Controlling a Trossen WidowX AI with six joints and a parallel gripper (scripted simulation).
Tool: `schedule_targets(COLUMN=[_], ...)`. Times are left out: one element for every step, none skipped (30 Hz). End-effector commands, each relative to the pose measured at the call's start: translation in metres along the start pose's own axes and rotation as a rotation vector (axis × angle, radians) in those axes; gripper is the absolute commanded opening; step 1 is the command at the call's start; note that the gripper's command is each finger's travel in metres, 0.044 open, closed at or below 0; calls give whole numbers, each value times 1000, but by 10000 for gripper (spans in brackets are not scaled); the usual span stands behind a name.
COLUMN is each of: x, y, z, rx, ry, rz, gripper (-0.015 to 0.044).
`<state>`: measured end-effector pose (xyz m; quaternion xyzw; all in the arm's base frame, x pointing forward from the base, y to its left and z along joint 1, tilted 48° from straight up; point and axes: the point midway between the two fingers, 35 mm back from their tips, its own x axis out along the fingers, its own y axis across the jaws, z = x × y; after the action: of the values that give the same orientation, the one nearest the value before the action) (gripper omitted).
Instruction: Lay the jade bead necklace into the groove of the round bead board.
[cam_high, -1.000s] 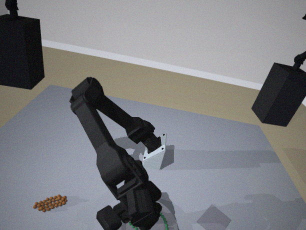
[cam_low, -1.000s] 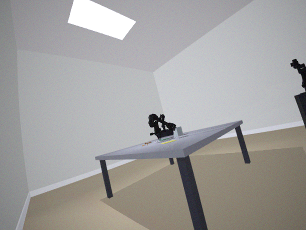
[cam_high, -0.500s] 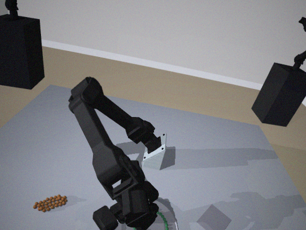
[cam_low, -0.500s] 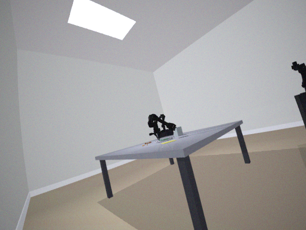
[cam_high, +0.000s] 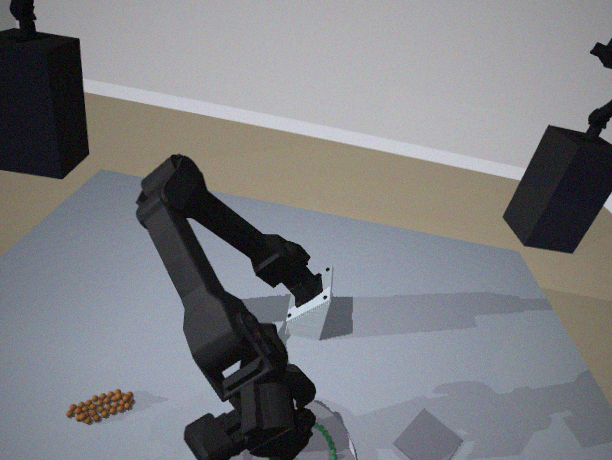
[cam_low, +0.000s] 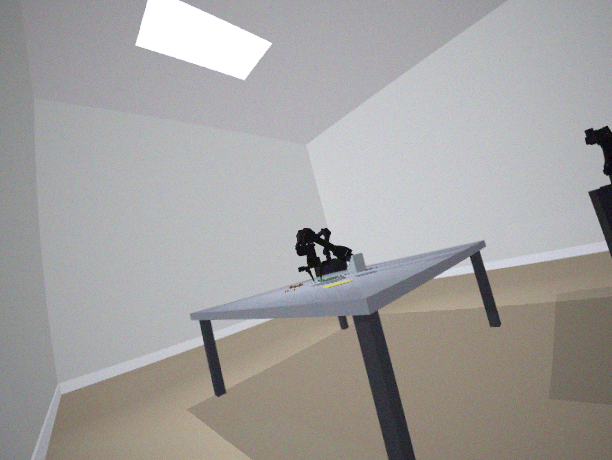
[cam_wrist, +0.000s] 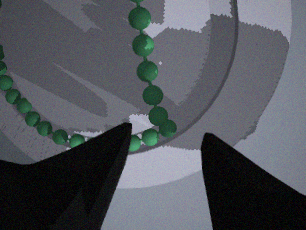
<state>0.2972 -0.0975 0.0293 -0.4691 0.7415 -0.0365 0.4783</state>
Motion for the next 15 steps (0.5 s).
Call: schedule_targets(x=[-1,-1,-1,-2,-4,-5,-1,-3,-5,-5,-5,-5,-5,-5,-5], y=[0,0,0,0,0,0,1,1,1,1,1,1,1,1,1], z=[0,0,0,0,0,0,-1,-1,-1,-1,-1,-1,-1,-1,-1], rx=[1,1,0,-1,-3,-4,-4,-4,-4,-4,-4,-4,-4,-4,-4], ry=[-1,-1,-1,-1,0,1,3,2,1,1,1,1,1,1,1], rz=[0,0,0,-1,-2,-2,1,0,-2,-2,-2,-2,-2,-2,-2], gripper=[289,315,341,368,394,420,440,440,440,440,440,440,440,440,440])
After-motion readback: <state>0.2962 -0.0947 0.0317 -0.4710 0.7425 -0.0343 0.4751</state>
